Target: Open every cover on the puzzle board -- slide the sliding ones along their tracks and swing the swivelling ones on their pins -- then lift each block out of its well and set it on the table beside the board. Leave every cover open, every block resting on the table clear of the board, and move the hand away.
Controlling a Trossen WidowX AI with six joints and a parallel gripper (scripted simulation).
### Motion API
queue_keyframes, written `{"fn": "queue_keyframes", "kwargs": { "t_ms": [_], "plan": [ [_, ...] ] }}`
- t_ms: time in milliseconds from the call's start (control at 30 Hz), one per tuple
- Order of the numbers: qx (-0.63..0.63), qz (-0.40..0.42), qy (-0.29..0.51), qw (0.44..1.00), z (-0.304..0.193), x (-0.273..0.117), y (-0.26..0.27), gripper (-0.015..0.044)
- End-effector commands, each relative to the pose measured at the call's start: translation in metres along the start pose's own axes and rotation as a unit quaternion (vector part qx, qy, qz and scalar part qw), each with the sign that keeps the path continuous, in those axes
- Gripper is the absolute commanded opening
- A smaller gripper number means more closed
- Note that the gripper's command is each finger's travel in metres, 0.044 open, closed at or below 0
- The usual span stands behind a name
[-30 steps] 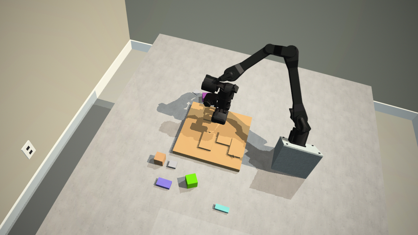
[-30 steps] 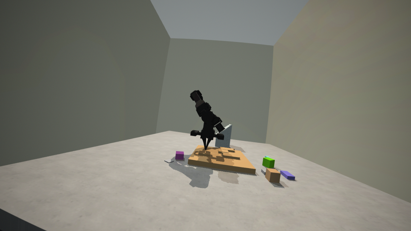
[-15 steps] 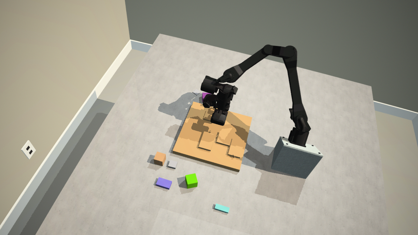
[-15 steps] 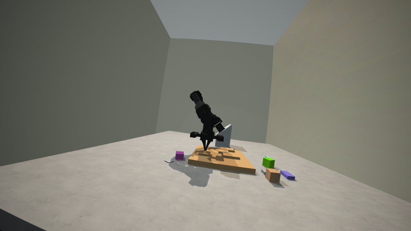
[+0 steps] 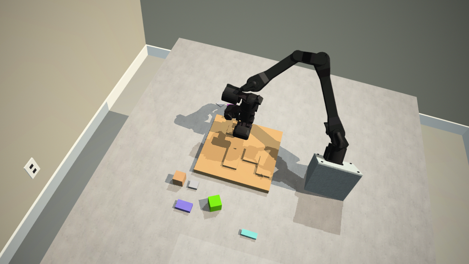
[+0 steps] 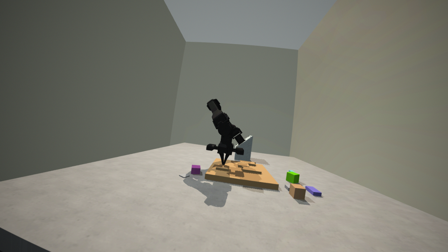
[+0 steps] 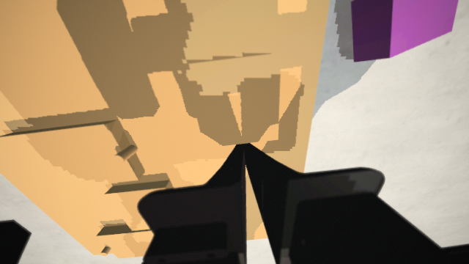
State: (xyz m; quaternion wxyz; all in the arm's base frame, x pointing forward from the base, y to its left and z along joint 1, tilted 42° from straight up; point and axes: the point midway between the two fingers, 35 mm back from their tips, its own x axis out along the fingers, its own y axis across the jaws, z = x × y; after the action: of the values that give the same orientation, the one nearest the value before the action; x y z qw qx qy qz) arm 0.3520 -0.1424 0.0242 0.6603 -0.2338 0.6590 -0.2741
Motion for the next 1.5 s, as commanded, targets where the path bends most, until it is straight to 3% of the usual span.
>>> {"fn": "queue_keyframes", "kwargs": {
  "t_ms": [0, 1467],
  "plan": [
    [-0.001, -0.002, 0.001, 1.0, 0.004, 0.0, 0.0, 0.0],
    [0.0, -0.002, -0.001, 1.0, 0.049, 0.0, -0.001, 0.0]
  ]
}}
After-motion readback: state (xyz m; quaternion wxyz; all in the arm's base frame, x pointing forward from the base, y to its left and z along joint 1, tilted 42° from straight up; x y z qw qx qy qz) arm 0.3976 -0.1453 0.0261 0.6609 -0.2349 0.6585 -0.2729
